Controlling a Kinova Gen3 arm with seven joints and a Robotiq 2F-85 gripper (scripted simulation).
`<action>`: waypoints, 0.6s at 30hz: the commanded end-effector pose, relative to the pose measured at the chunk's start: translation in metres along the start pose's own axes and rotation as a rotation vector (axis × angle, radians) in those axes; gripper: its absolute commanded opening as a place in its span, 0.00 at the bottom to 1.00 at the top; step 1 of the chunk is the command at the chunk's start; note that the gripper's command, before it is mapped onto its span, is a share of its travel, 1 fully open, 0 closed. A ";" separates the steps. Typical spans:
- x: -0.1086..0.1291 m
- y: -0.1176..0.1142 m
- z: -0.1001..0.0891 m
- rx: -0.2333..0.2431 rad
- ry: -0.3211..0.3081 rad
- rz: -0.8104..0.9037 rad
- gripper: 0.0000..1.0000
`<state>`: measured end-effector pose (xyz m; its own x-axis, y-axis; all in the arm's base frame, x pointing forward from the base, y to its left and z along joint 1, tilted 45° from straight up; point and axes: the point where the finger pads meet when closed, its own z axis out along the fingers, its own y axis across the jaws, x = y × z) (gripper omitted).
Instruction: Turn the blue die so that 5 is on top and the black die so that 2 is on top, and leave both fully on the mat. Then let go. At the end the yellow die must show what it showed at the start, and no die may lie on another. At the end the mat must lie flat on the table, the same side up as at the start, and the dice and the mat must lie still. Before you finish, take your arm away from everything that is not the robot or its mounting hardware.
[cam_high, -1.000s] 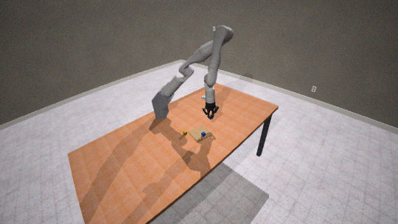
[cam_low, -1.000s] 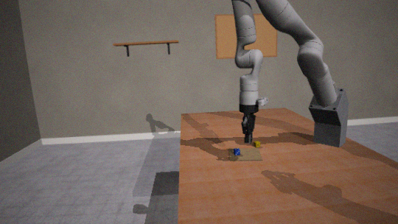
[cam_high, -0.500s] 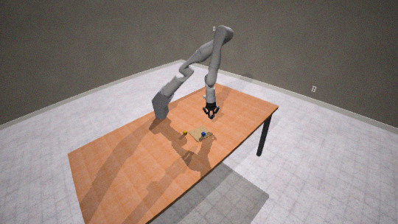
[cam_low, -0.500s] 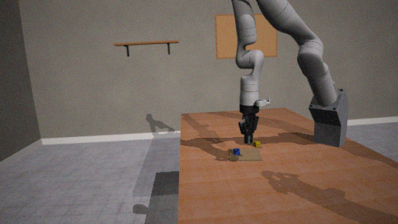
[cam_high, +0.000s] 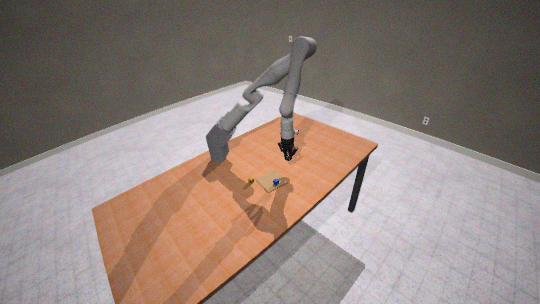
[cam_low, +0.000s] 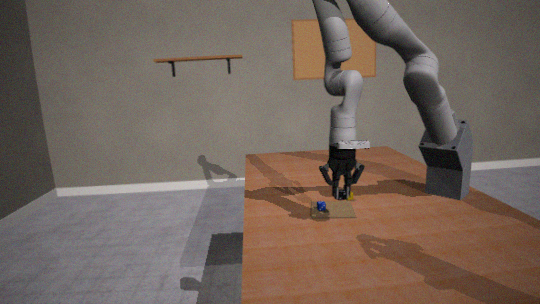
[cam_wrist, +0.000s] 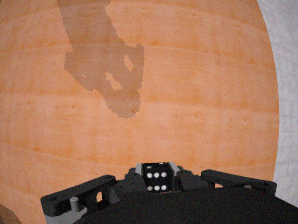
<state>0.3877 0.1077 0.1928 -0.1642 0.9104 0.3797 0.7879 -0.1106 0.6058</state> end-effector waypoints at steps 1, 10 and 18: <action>0.004 -0.008 0.002 0.018 0.000 0.132 0.21; 0.007 -0.010 0.003 0.022 -0.004 0.255 0.21; 0.007 -0.011 0.003 0.022 0.000 0.257 0.21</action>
<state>0.3833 0.1150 0.1896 0.0371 0.8561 0.5156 0.8102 -0.3278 0.4860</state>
